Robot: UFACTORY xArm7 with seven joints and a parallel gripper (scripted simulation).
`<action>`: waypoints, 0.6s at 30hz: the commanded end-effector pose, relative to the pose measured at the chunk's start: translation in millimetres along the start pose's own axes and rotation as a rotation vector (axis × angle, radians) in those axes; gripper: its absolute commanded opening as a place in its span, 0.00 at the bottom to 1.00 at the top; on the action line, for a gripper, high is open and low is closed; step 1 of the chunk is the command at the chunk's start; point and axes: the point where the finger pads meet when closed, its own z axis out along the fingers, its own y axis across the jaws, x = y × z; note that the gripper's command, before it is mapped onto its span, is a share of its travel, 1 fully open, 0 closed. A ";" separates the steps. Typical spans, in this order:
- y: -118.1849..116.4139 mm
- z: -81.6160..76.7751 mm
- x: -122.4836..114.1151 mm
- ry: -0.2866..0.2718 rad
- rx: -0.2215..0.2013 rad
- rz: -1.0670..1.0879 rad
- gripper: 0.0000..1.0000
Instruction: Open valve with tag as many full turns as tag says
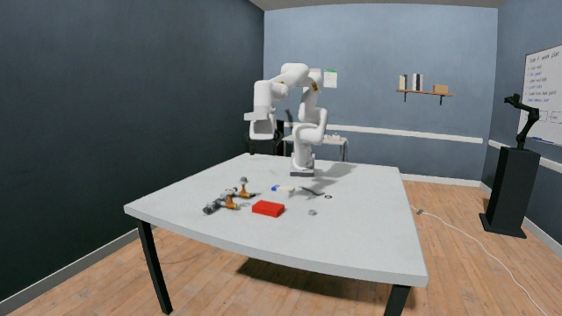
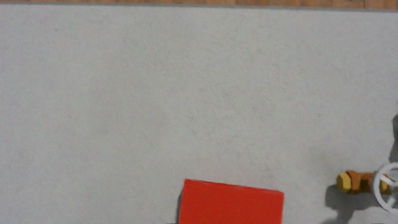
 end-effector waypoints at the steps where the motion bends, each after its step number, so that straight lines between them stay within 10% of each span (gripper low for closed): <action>1: 55.2 7.1 -41.2 -0.033 -0.039 0.013 1.00; 14: 144.0 30.5 -175.6 -0.148 -0.053 0.044 1.00; 18: 144.5 30.7 -176.8 -0.148 -0.053 0.045 1.00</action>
